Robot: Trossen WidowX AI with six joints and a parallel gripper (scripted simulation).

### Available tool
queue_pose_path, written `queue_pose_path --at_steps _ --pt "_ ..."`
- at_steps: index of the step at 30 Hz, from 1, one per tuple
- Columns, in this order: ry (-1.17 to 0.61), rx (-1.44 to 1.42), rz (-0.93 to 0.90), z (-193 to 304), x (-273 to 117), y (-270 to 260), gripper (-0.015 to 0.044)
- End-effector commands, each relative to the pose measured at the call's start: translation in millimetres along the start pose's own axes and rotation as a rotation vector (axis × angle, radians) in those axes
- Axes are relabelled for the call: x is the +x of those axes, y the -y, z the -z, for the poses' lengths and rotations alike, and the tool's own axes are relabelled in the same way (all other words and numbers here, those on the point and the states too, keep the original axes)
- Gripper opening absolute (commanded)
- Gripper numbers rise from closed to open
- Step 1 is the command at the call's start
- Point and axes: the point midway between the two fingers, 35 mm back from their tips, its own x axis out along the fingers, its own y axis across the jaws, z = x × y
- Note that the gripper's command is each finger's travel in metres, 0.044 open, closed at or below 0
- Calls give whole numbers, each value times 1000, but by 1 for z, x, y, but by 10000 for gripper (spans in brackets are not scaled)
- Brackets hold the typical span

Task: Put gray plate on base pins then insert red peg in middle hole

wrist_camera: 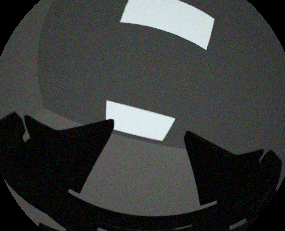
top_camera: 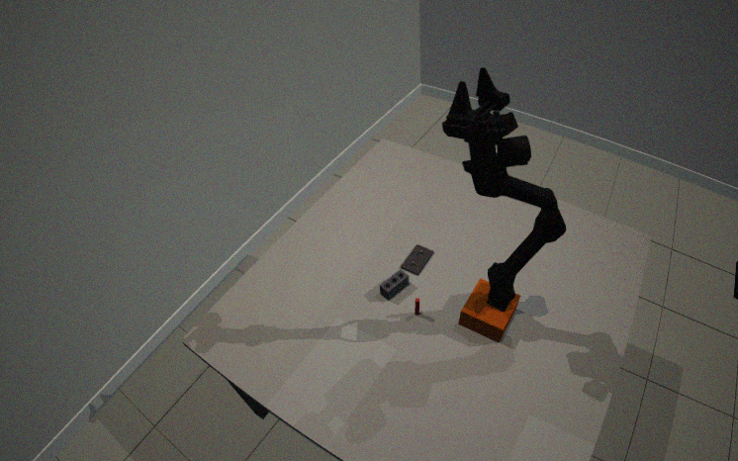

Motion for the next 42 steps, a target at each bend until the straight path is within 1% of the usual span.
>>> queue_pose_path --at_steps 1,2,4,10,14,19,26,32,37,42 --pt "0 0 0 0 0 0 426" --pt "-5 -3 -5 2 0 -1 440" --pt "-45 -24 -41 16 -1 -12 440" --pt "-286 -143 -252 100 -21 -66 440" --pt "-451 -220 -397 158 -48 -95 440" --pt "-658 -307 -580 225 -94 -123 440" --pt "-957 -406 -846 305 -181 -141 440" --pt "-1223 -462 -1083 353 -270 -139 440" --pt "-1465 -480 -1297 375 -351 -124 440" --pt "-1713 -465 -1515 378 -428 -98 440"
